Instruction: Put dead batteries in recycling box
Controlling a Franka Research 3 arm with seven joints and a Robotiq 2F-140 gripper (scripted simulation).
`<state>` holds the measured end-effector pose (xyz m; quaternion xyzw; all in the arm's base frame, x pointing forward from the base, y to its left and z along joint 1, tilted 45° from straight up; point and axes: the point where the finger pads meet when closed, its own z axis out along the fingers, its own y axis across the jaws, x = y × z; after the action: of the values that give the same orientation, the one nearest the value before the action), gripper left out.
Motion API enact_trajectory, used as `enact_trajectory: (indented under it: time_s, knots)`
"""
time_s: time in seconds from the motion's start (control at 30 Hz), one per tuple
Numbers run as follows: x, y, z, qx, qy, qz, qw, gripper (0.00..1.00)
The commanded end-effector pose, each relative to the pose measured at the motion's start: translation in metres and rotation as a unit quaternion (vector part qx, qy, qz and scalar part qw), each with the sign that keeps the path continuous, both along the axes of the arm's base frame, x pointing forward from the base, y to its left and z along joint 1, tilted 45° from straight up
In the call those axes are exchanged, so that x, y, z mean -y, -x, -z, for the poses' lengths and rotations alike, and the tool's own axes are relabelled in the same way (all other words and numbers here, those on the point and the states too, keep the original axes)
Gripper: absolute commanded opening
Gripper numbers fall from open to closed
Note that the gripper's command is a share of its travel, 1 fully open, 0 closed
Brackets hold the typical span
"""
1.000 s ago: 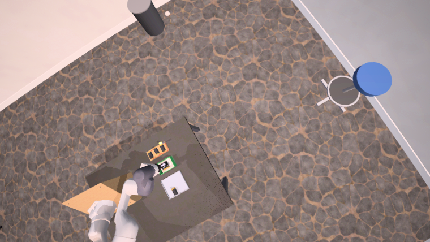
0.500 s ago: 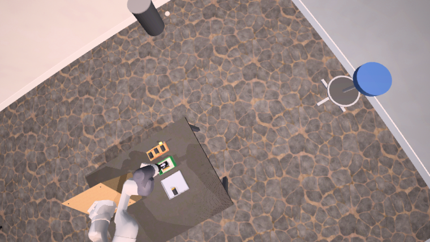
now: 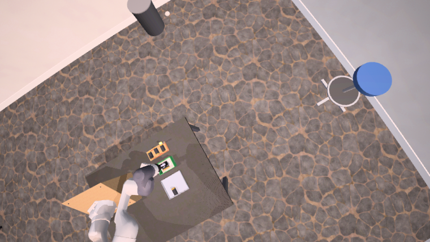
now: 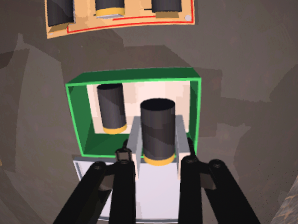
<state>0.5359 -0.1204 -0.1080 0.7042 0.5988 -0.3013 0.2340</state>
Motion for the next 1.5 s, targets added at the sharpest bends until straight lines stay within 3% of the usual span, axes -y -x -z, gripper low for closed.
enact_trajectory:
  time_s: [0.0, 0.73, 1.23, 1.27, 1.47]
  knots:
    - [-0.003, -0.001, 0.0, 0.002, -0.001, -0.001, 1.0, 0.16]
    - [0.041, 0.008, 0.045, 0.002, -0.001, -0.001, 1.0, 0.16]
    - [0.042, 0.008, 0.046, 0.002, -0.001, -0.001, 1.0, 0.16]
    - [0.042, 0.008, 0.046, 0.002, -0.001, -0.001, 1.0, 0.29]
    - [0.042, 0.008, 0.046, 0.002, -0.001, -0.001, 1.0, 0.29]
